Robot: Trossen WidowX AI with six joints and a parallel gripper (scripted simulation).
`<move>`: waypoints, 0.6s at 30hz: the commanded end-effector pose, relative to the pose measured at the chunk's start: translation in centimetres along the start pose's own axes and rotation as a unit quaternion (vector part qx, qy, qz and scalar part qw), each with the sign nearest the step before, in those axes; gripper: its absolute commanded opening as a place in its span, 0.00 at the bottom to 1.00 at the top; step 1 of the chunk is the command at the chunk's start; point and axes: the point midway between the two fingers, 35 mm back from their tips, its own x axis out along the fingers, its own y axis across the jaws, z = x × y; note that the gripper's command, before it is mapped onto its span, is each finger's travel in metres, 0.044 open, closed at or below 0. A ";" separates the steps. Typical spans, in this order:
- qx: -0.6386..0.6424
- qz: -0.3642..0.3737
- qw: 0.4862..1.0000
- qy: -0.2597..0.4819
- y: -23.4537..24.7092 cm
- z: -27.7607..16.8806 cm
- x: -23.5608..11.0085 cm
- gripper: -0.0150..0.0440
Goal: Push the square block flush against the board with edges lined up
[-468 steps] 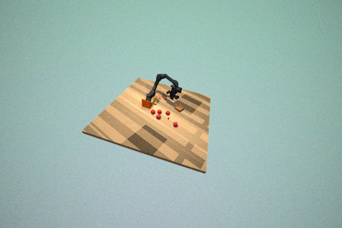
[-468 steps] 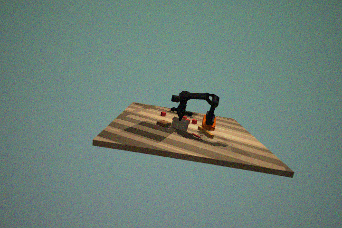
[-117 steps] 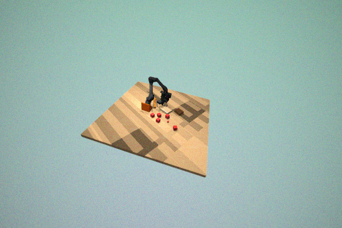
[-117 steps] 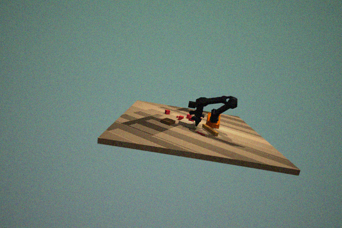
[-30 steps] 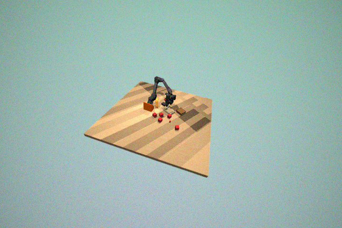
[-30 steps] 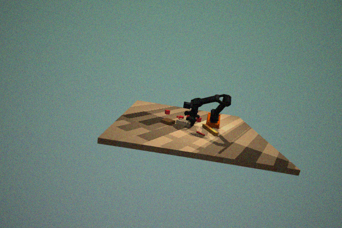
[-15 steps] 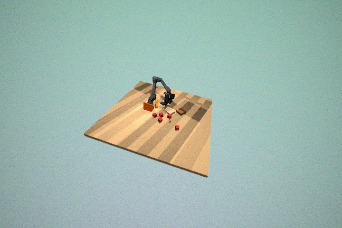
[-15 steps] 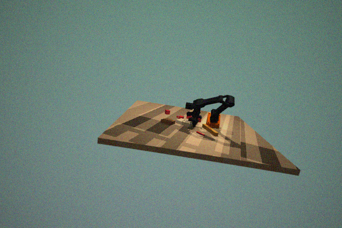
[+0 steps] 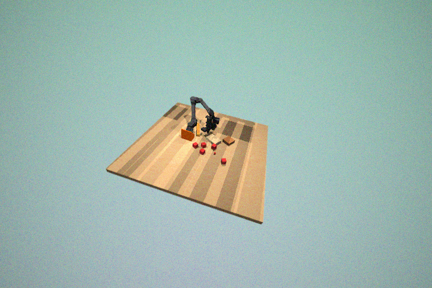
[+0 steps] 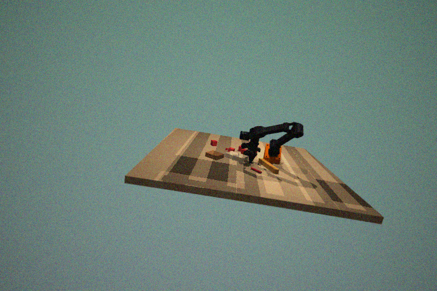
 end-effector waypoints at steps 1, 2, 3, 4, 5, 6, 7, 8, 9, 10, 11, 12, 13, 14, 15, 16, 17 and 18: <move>-0.001 -0.003 1.000 -0.003 0.0 0.4 -2.3 0.25; 0.000 -0.003 1.000 -0.003 0.0 0.3 -3.4 0.25; 0.001 -0.001 1.000 -0.002 0.0 0.3 -4.3 0.25; 0.001 0.000 1.000 -0.001 0.0 0.2 -4.9 0.25; 0.001 0.000 1.000 -0.001 0.0 0.2 -5.1 0.25; 0.001 0.000 1.000 -0.001 0.0 0.2 -5.1 0.25; 0.001 0.000 1.000 -0.001 0.0 0.2 -5.1 0.25; 0.001 0.000 1.000 -0.001 0.0 0.2 -5.1 0.25; 0.001 0.000 1.000 -0.001 0.0 0.2 -5.1 0.25; -0.001 0.003 1.000 -0.006 0.1 0.4 -4.6 0.25; -0.010 0.003 1.000 -0.007 0.0 0.5 -4.6 0.25; -0.023 0.002 1.000 -0.007 -0.1 0.8 -4.6 0.25; -0.040 0.001 0.999 -0.008 -0.3 1.1 -4.7 0.25; -0.057 0.000 0.998 -0.008 -0.4 1.5 -4.7 0.25; -0.074 -0.001 0.997 -0.008 -0.6 1.8 -4.7 0.25; -0.090 -0.002 0.996 -0.009 -0.8 2.1 -4.8 0.25; -0.107 -0.003 0.994 -0.009 -1.0 2.4 -4.8 0.25; -0.124 -0.003 0.992 -0.009 -1.2 2.7 -4.8 0.25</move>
